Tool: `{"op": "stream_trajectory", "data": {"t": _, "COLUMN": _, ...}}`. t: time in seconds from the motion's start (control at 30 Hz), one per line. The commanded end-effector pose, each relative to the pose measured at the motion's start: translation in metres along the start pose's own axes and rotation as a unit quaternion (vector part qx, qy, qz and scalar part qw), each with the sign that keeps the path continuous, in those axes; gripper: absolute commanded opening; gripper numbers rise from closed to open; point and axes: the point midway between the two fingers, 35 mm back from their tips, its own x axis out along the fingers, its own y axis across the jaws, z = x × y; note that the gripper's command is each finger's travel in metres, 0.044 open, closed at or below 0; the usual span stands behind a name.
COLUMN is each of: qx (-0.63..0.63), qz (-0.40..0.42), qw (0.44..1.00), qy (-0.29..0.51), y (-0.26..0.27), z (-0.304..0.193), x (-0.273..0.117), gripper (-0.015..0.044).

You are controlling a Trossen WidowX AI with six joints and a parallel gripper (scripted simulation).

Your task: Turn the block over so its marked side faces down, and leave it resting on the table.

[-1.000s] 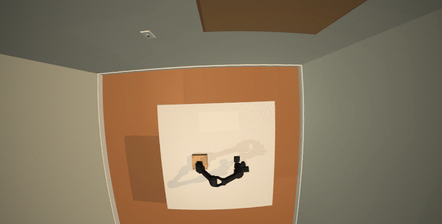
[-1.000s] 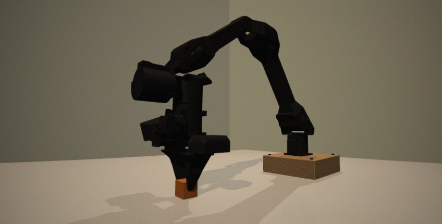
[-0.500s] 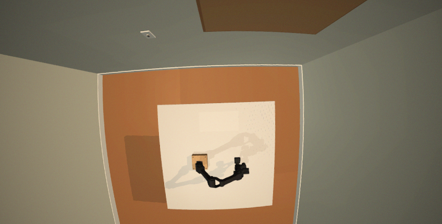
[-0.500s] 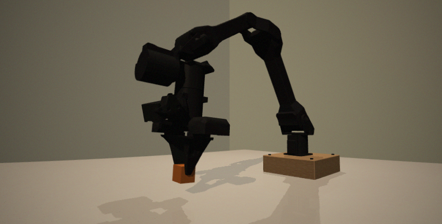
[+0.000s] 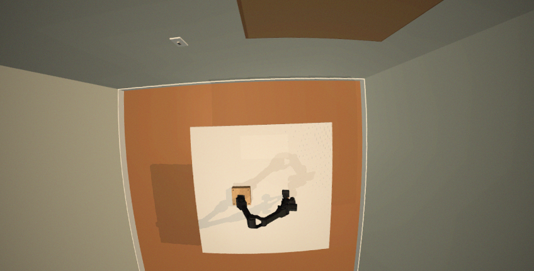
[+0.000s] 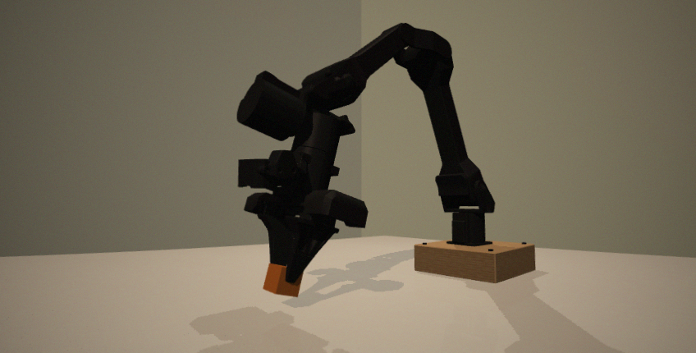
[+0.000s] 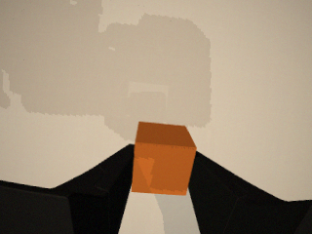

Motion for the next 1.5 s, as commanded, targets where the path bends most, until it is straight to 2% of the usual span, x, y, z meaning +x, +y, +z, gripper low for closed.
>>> {"op": "stream_trajectory", "data": {"t": 0.0, "qx": 0.0, "qz": 0.001, "qw": 1.0, "qy": -0.02, "y": 0.0, "z": -0.004, "x": 0.002, "gripper": 0.0}}
{"op": "stream_trajectory", "data": {"t": 0.6, "qx": 0.001, "qz": 0.001, "qw": 0.992, "qy": -0.129, "y": 0.0, "z": -0.012, "x": 0.0, "gripper": 0.0}}
{"op": "stream_trajectory", "data": {"t": 1.07, "qx": 0.001, "qz": 0.001, "qw": 0.973, "qy": -0.229, "y": 0.0, "z": -0.007, "x": 0.027, "gripper": 0.0}}
{"op": "stream_trajectory", "data": {"t": 1.47, "qx": 0.001, "qz": 0.001, "qw": 0.948, "qy": -0.317, "y": 0.0, "z": -0.013, "x": 0.033, "gripper": 0.0}}
